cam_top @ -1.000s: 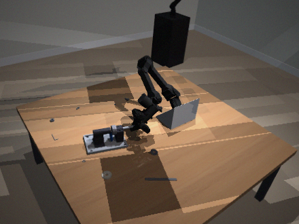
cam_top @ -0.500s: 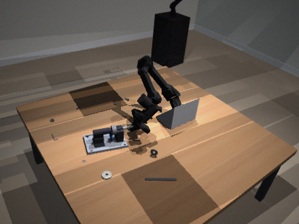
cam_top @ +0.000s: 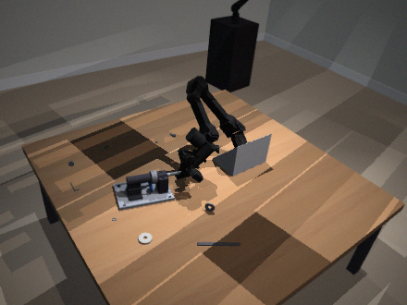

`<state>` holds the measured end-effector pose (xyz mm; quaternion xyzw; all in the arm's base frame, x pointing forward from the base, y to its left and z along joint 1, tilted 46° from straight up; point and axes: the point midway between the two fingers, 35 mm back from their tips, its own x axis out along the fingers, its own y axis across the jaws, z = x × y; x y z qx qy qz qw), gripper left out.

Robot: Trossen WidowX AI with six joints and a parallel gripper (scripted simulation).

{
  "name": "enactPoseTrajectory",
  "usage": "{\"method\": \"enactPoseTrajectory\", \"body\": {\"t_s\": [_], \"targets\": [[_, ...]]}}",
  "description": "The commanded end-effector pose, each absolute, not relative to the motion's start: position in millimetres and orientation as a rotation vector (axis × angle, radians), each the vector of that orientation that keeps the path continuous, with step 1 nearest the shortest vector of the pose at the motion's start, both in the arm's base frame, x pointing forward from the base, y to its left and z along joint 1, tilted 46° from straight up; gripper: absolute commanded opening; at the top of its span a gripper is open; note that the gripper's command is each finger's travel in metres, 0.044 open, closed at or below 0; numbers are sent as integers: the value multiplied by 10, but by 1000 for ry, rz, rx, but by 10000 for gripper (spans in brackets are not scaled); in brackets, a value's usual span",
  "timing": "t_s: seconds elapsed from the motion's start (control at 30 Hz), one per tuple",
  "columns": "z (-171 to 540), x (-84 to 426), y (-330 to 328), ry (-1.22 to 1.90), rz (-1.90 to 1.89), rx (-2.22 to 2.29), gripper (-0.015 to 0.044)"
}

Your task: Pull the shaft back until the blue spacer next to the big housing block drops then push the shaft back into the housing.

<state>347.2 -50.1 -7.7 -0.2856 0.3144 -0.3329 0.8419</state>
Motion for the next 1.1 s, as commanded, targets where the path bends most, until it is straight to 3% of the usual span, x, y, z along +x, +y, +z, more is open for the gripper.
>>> {"method": "enactPoseTrajectory", "body": {"t_s": [0.0,1.07], "targets": [[-58,3525,-493,656,-700,-598,0],[-29,3637,-534,655,-700,-598,0]]}}
